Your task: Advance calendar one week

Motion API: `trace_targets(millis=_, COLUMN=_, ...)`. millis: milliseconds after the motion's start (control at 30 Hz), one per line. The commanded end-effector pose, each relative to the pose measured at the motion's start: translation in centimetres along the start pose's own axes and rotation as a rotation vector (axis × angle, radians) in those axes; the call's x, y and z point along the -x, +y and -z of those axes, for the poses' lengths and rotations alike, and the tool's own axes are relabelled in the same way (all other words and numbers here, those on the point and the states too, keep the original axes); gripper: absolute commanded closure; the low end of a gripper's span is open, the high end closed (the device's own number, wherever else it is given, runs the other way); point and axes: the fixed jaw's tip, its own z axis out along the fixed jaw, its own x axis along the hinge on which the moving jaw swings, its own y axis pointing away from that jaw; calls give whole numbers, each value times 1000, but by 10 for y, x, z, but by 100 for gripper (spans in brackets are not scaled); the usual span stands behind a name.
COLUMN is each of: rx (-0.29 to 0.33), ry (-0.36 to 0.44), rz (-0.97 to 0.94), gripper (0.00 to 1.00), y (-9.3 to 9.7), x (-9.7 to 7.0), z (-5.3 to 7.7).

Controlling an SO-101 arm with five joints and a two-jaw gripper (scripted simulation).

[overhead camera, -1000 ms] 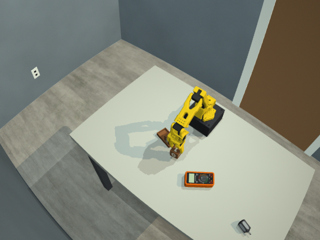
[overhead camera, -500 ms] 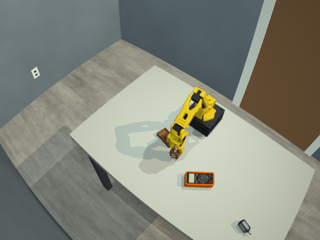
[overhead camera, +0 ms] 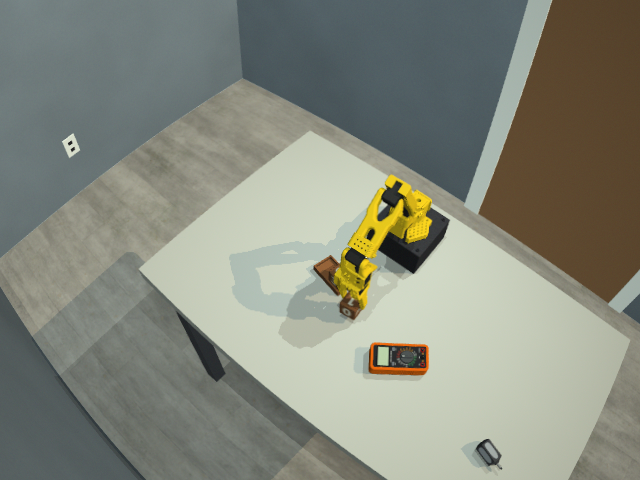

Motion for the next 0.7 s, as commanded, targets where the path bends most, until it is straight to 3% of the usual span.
trace_targets(millis=0, rx=-3, ry=-22, rz=-1, gripper=100, y=2, x=5, z=-7)
trace_targets(millis=667, rx=-3, ry=-23, rz=-1, gripper=100, y=2, x=5, z=-15)
